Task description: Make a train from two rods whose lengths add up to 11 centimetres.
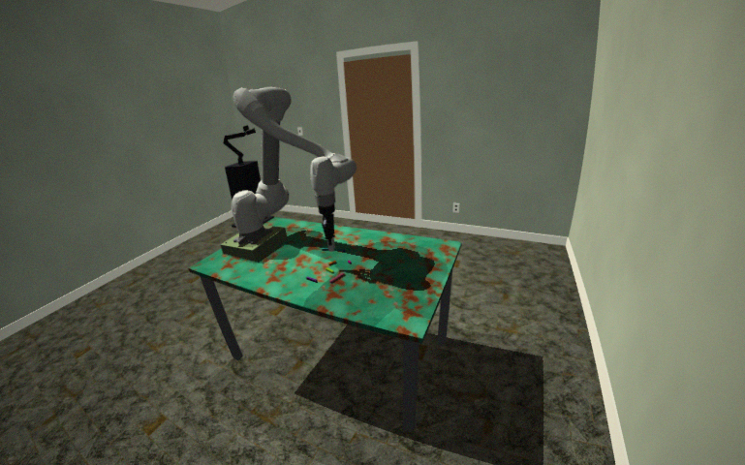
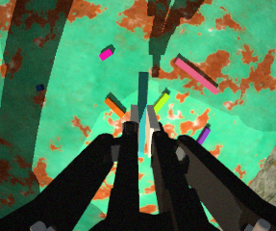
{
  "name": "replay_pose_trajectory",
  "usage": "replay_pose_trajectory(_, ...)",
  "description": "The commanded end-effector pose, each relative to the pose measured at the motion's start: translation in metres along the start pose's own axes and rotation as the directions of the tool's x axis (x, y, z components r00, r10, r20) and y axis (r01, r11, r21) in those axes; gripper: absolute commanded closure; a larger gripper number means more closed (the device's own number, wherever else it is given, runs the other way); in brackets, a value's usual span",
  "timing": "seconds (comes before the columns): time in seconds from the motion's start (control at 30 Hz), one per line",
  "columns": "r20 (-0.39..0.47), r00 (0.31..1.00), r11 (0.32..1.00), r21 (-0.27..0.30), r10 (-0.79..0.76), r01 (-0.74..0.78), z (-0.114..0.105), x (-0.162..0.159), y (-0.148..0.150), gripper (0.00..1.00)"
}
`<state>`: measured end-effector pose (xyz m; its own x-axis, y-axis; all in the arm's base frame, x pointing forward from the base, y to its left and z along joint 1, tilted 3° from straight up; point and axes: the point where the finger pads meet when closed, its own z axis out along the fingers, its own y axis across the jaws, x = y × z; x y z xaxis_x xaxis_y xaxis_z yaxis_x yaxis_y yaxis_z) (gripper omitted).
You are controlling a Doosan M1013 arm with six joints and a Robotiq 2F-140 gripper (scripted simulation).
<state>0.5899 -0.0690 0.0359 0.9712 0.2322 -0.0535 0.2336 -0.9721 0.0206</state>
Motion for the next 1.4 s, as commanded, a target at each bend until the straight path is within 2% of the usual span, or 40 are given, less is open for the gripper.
replay_pose_trajectory(0.0,0.0,1.0,1.0,0.0,-0.031,0.031,0.0,0.02,-0.037,0.97)
replay_pose_trajectory(0.43,0.001,0.994,0.994,0.0,-0.112,0.112,0.0,0.057,-0.138,0.97)
replay_pose_trajectory(0.5,0.001,0.994,0.994,0.0,-0.112,0.112,0.0,0.057,-0.138,0.97)
replay_pose_trajectory(0.53,0.001,0.992,0.992,0.0,-0.127,0.127,0.001,0.062,-0.158,0.97)
replay_pose_trajectory(0.63,0.001,0.99,0.99,-0.001,-0.143,0.143,0.001,0.067,-0.18,0.97)
replay_pose_trajectory(1.17,0.001,0.99,0.99,-0.001,-0.144,0.144,0.001,0.067,-0.181,0.97)
replay_pose_trajectory(1.37,0.001,0.99,0.99,-0.001,-0.144,0.144,0.011,0.067,-0.181,0.97)
